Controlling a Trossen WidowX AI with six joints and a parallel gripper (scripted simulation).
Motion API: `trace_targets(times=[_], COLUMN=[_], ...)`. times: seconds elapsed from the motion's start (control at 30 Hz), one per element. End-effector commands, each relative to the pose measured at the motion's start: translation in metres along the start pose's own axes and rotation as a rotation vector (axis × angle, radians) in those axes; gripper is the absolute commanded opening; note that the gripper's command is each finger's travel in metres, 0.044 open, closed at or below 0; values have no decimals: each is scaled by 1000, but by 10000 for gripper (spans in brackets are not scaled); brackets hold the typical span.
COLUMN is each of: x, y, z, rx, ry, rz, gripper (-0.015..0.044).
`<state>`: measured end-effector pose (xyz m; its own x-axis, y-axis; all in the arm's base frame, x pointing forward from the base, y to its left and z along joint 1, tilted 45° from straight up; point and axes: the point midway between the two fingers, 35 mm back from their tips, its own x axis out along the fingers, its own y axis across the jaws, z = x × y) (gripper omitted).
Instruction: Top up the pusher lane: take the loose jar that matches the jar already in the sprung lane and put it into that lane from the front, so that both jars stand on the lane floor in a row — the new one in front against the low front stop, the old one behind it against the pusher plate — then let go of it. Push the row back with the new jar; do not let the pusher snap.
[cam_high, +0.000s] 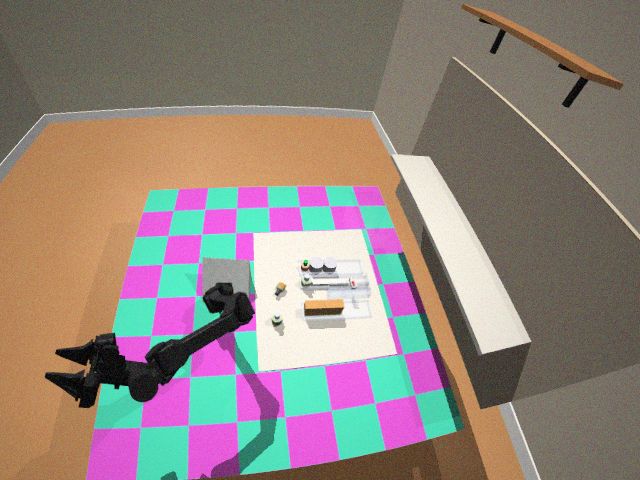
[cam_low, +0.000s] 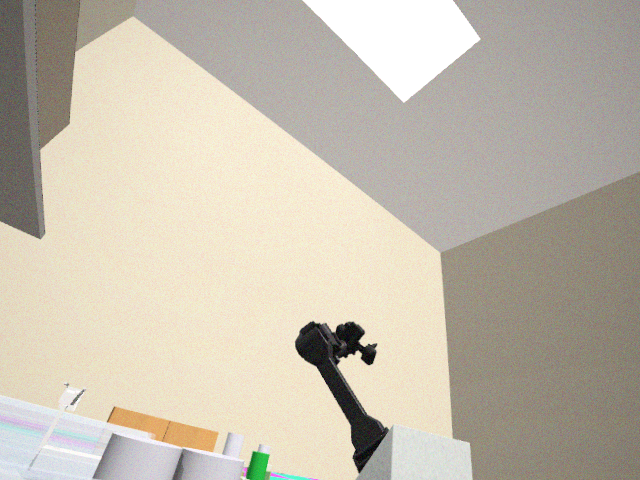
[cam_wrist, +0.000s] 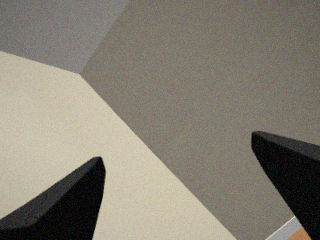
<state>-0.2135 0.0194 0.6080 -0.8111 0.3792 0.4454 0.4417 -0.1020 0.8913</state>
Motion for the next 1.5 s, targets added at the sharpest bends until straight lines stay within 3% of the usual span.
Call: trace_targets(times=[0.0, 0.17, 0.37, 0.6, 0.8, 1.1, 1.47], x=[0, -16, -67, -163, -265, -421, -571], y=[-1, -27, -54, -71, -76, -80, -107], z=[-2, -63, -142, -212, -240, -214, -93], rx=[-2, -61, -167, -319, -467, -721, -1102], ry=[8, 235, 568, 973, 1317, 1789, 2184], rz=[-4, -100, -179, -183, -104, 192, 873], gripper=[426, 440, 440, 440, 440, 440, 440])
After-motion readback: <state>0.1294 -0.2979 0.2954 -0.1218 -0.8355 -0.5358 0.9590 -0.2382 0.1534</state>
